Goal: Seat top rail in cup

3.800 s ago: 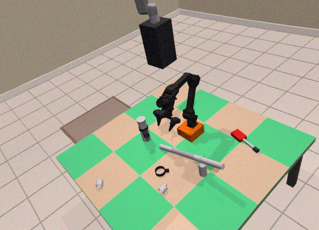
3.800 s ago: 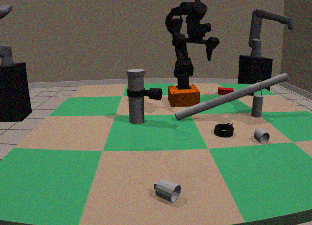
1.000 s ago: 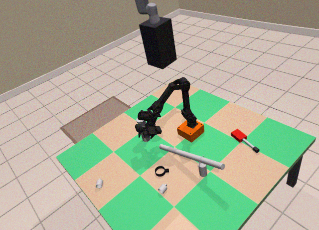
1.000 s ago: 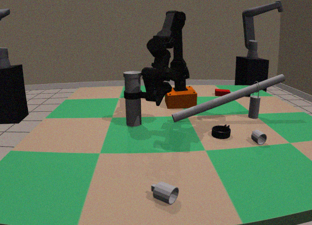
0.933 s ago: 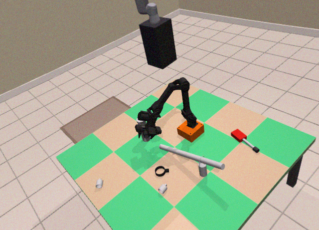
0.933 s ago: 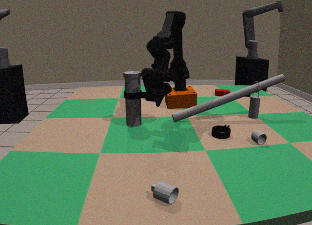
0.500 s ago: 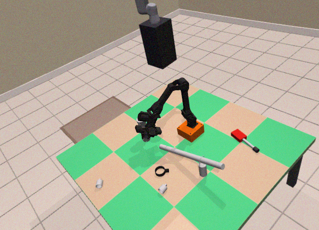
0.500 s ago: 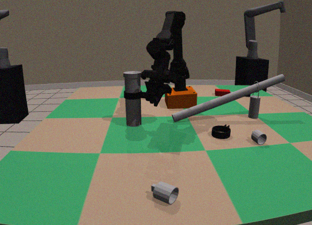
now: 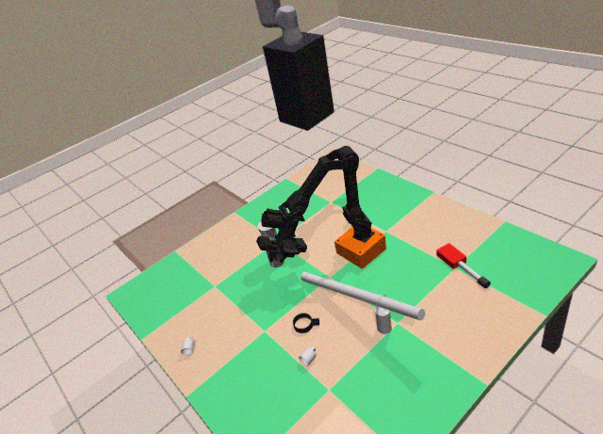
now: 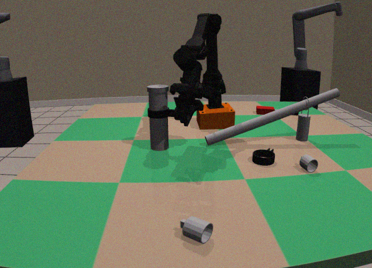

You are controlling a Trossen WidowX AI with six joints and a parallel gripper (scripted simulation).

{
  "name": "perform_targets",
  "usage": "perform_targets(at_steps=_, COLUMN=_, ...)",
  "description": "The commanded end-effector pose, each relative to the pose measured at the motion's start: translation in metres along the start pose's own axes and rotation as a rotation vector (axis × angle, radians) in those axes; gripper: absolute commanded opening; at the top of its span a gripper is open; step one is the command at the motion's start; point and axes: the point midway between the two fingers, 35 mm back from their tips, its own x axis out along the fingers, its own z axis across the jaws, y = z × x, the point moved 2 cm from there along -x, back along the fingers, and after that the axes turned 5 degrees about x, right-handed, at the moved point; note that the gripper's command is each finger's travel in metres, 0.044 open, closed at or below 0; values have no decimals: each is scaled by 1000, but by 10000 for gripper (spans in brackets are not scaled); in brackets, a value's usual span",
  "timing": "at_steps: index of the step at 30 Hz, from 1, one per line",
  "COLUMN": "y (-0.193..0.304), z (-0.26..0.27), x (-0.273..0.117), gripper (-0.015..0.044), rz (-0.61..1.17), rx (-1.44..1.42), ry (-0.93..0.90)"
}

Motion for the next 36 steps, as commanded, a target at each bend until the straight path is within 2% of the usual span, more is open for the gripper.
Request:
perform_targets(at_steps=1, y=1, z=3, x=-2, gripper=0, rz=-21, rx=-39, ry=-1)
perform_targets(at_steps=36, y=12, z=27, x=-15, gripper=0, rz=-176, rx=-314, ry=-17)
